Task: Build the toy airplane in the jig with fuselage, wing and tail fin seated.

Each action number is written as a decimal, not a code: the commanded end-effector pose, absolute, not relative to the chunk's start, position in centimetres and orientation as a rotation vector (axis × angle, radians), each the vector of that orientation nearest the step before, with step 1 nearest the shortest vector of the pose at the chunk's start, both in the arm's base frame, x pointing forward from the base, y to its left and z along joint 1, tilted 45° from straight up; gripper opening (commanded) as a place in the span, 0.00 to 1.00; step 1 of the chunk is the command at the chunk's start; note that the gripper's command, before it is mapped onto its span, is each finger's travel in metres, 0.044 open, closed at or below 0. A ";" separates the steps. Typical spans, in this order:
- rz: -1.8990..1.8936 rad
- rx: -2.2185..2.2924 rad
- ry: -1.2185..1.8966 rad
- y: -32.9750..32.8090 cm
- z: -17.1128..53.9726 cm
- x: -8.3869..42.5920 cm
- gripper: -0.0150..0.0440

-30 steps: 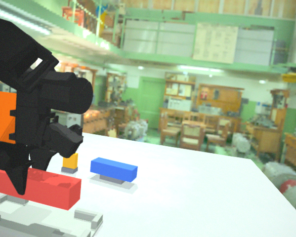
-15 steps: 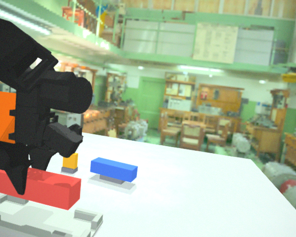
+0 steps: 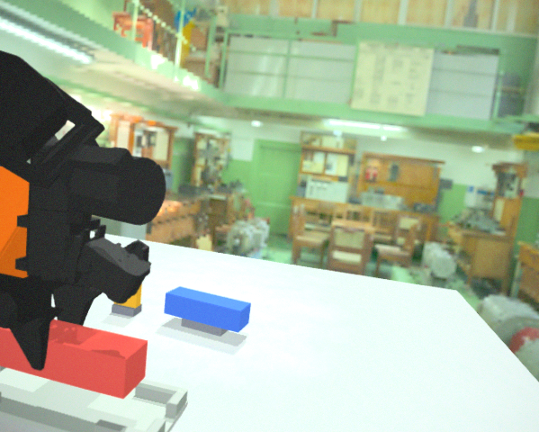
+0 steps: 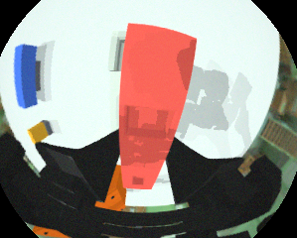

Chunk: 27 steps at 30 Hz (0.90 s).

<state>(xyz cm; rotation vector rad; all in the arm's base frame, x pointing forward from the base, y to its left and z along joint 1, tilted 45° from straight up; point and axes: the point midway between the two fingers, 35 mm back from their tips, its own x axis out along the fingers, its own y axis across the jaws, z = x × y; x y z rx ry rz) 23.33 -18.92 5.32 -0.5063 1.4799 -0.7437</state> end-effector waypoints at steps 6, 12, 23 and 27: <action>-0.735 -0.510 1.482 -19.8 4.3 23.2 0.58; -0.736 -0.511 1.482 -20.5 3.7 23.1 0.58; -0.746 -0.507 1.482 -20.7 3.7 23.0 0.44; -0.746 -0.507 1.482 -20.7 3.7 23.0 0.35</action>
